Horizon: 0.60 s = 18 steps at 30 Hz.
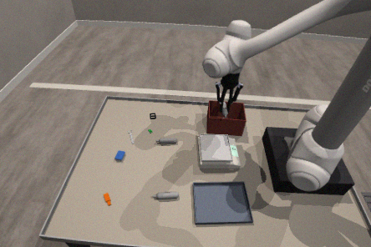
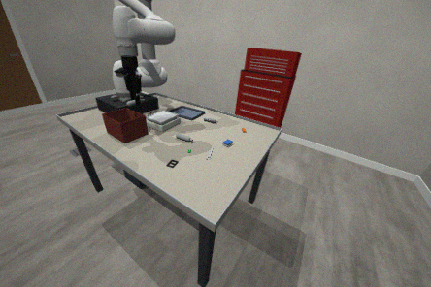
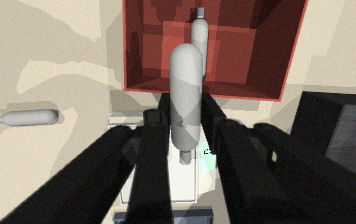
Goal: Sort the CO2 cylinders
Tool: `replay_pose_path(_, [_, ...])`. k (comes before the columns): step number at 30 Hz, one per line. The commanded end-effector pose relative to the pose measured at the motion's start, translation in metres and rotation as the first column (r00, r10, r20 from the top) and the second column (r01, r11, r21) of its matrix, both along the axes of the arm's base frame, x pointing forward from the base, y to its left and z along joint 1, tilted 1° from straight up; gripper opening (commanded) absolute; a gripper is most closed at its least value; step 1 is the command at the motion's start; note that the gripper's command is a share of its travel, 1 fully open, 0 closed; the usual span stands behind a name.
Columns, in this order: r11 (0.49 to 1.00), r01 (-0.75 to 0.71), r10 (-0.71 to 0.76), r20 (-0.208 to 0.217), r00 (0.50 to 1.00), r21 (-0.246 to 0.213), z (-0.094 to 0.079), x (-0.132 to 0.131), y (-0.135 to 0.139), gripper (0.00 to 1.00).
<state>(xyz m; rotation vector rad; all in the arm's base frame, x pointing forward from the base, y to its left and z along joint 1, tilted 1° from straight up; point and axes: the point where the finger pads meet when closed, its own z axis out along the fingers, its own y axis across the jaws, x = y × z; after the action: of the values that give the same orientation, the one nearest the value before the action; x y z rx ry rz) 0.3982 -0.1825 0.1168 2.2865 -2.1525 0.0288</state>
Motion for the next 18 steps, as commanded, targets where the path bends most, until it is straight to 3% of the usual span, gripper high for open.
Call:
replay_pose_path(1, [1.0,-0.014,0.014,0.003,1.0,0.011,0.0012,-0.0233,-0.0579,0.1])
replay_pose_path(18, [1.0,-0.017,0.017,0.002,1.0,0.01,-0.0076,-0.0293,-0.0627,0.1])
